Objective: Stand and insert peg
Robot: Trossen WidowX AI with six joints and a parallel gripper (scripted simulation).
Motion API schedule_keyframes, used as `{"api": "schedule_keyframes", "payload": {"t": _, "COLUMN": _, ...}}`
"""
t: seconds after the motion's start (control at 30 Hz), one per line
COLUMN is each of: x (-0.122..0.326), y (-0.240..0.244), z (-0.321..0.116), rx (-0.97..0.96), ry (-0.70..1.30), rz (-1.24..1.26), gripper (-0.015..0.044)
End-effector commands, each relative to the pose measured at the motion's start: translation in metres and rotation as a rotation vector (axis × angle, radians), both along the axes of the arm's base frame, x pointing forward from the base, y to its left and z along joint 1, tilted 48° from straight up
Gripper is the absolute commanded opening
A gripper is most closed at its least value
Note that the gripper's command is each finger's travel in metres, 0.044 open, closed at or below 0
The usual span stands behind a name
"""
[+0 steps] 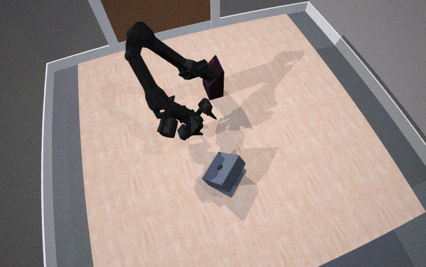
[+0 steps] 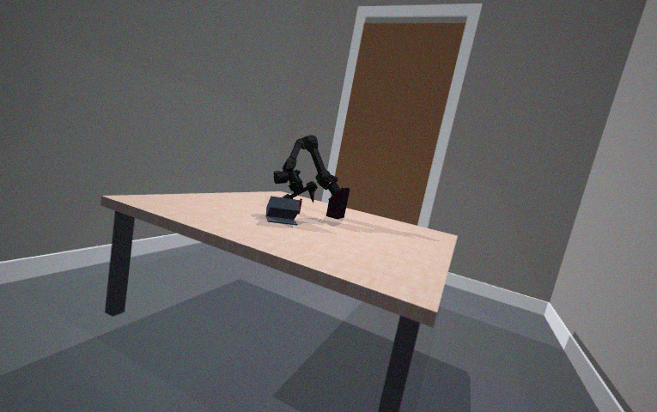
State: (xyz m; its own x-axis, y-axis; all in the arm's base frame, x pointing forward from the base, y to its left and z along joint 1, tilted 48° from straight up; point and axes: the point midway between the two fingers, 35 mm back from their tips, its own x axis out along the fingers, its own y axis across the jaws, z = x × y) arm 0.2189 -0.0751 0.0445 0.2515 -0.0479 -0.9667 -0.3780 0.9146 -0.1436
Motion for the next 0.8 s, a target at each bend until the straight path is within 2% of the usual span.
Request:
{"api": "schedule_keyframes", "payload": {"t": 0.0, "x": -0.003, "y": 0.008, "z": 0.003, "rx": -0.052, "ry": 0.062, "rz": -0.033, "gripper": 0.0440}}
{"api": "schedule_keyframes", "payload": {"t": 0.4, "x": -0.016, "y": 0.026, "z": 0.017, "rx": -0.269, "ry": 0.157, "rz": -0.142, "gripper": 0.0440}}
{"api": "schedule_keyframes", "payload": {"t": 0.77, "x": -0.031, "y": 0.033, "z": 0.041, "rx": -0.510, "ry": 0.140, "rz": -0.224, "gripper": 0.0440}}
